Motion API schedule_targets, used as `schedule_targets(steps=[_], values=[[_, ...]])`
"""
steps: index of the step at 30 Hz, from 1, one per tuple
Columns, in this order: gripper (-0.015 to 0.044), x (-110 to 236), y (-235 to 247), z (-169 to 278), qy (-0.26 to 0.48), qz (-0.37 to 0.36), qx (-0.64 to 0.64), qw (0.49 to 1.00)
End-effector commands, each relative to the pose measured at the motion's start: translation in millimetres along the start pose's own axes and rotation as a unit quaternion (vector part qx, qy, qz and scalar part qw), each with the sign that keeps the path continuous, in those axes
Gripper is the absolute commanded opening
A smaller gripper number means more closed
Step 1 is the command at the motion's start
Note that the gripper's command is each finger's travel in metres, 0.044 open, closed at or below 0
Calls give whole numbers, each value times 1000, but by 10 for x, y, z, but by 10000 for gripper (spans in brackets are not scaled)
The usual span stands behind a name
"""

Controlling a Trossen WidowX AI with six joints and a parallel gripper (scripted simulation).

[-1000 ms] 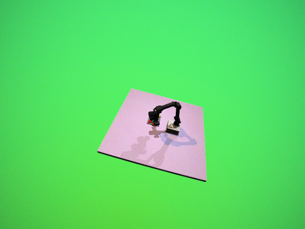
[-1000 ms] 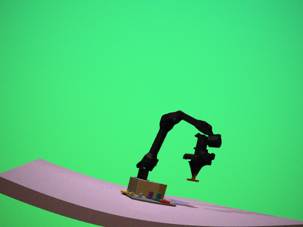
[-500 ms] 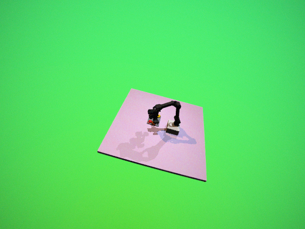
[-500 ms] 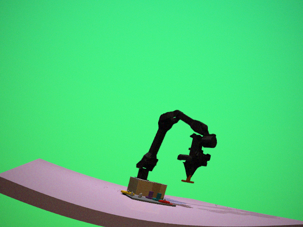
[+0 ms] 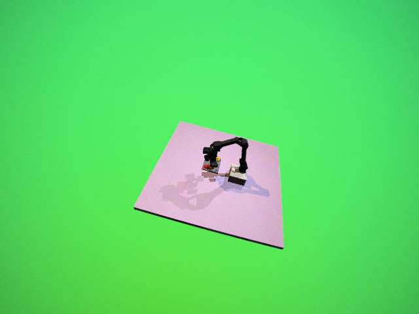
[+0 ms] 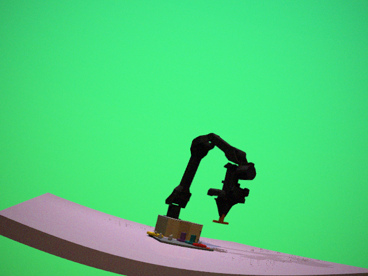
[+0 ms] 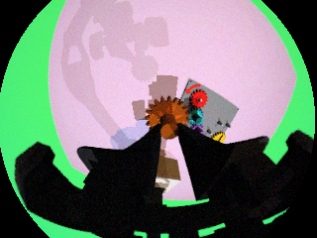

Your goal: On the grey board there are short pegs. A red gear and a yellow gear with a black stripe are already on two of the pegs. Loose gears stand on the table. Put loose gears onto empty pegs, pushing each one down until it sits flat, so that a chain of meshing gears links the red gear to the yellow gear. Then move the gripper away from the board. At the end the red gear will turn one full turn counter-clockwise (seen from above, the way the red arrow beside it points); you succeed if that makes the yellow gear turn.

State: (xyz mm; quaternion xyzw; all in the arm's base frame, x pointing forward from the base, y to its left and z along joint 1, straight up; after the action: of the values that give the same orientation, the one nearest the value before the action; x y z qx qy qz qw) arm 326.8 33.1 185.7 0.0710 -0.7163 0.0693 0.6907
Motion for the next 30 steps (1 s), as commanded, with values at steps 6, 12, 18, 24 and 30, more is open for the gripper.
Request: schedule_targets(steps=[6, 12, 18, 24, 30], values=[[0, -81, -208, 65, 1, 0, 4, 1000], [0, -128, -348, 112, 1, 1, 4, 1000], [0, -175, -485, 166, 1, 2, 5, 1000], [0, -221, -617, 227, 1, 3, 5, 1000], [0, -267, -746, 295, 2, 5, 6, 1000]])
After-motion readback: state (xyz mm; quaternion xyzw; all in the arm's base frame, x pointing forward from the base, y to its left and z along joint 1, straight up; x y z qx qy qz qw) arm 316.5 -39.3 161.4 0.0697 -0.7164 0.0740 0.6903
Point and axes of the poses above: the point midway between the two fingers, 35 mm back from their tips, its own x axis back along the fingers, its own y axis across the jaws, z = x × y, the point moved 9 cm from there along x, back along the fingers, and after that the axes turned 2 degrees about -x, right-handed, at the moved point
